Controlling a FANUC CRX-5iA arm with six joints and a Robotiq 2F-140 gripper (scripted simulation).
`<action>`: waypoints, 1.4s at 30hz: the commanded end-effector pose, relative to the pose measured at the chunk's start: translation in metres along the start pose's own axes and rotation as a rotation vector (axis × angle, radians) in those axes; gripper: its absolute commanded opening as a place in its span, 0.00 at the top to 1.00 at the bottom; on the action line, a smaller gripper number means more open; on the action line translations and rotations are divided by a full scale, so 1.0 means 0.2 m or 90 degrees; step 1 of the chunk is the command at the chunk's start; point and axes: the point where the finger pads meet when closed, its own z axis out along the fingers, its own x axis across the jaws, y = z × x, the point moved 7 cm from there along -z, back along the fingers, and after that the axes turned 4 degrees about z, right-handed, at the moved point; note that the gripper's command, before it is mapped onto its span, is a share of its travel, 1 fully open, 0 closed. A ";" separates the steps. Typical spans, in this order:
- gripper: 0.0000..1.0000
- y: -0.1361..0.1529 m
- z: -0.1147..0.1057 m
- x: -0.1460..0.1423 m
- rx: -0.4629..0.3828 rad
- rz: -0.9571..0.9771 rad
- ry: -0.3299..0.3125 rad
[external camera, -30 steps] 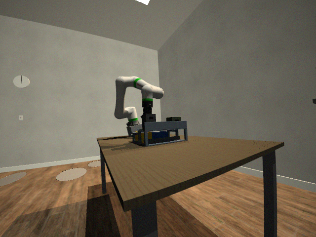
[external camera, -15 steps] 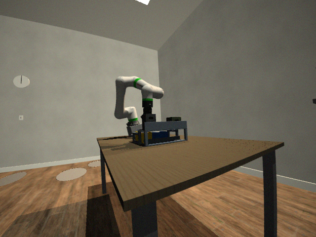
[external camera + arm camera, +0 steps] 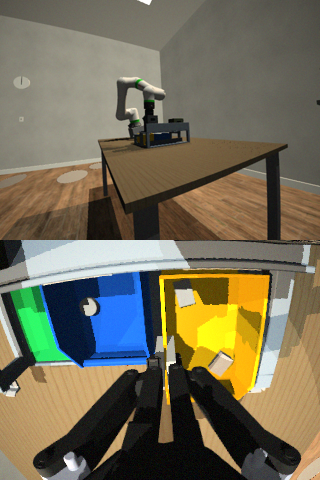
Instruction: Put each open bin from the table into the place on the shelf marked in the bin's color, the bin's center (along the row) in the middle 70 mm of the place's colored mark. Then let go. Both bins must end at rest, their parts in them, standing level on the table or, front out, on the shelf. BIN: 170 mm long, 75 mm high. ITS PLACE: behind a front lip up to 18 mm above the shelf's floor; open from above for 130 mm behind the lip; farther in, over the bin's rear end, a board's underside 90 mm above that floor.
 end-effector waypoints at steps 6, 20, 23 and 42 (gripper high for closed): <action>1.00 0.01 0.00 0.00 0.009 0.000 -0.001; 1.00 0.01 0.00 0.00 0.010 0.000 -0.001; 1.00 0.01 0.00 0.00 0.010 0.000 -0.001; 0.94 0.01 0.00 0.00 0.010 0.000 -0.001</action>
